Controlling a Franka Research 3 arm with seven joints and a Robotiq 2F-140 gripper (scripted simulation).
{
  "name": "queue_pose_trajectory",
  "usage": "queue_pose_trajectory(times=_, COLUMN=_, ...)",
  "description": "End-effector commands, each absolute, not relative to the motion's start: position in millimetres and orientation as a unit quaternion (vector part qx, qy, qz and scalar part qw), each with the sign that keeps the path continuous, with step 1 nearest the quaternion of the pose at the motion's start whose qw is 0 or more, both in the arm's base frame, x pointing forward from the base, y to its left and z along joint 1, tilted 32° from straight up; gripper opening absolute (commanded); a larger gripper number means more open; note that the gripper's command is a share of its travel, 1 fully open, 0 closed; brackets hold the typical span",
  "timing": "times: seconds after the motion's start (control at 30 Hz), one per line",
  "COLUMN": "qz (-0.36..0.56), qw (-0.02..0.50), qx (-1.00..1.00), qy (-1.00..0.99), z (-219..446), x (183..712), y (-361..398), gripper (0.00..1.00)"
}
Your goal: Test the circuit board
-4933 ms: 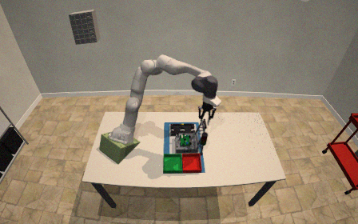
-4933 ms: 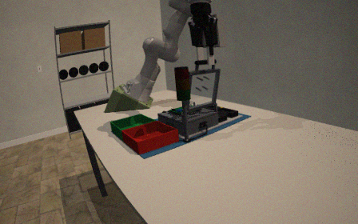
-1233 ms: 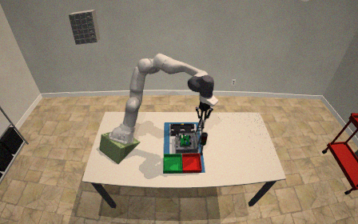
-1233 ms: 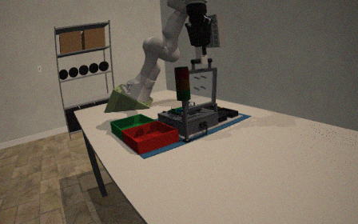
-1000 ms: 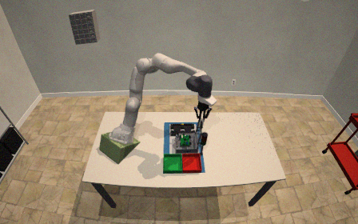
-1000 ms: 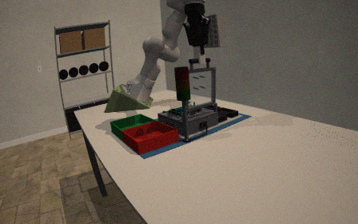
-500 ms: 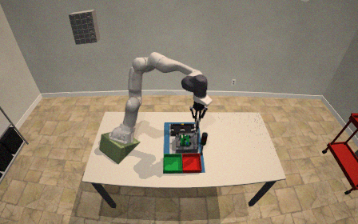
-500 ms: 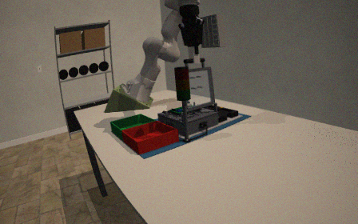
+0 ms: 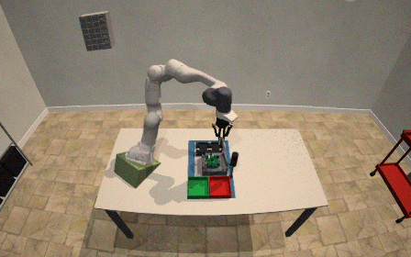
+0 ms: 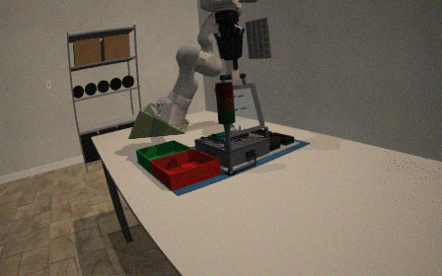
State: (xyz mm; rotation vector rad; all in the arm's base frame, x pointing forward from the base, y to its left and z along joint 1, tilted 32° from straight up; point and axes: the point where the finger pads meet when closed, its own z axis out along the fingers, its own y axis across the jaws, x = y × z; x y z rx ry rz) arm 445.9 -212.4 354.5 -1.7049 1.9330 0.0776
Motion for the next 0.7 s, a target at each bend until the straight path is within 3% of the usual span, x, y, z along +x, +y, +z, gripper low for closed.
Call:
queue_pose_trajectory(times=0.0, qz=0.034, qw=0.273, qx=-0.64, qy=0.717, z=343.9, x=435.9, y=-205.5, gripper=0.0)
queue_pose_trajectory(times=0.67, qz=0.034, qw=0.273, qx=-0.64, qy=0.717, z=311.8, x=403.8, y=-188.7, gripper=0.0)
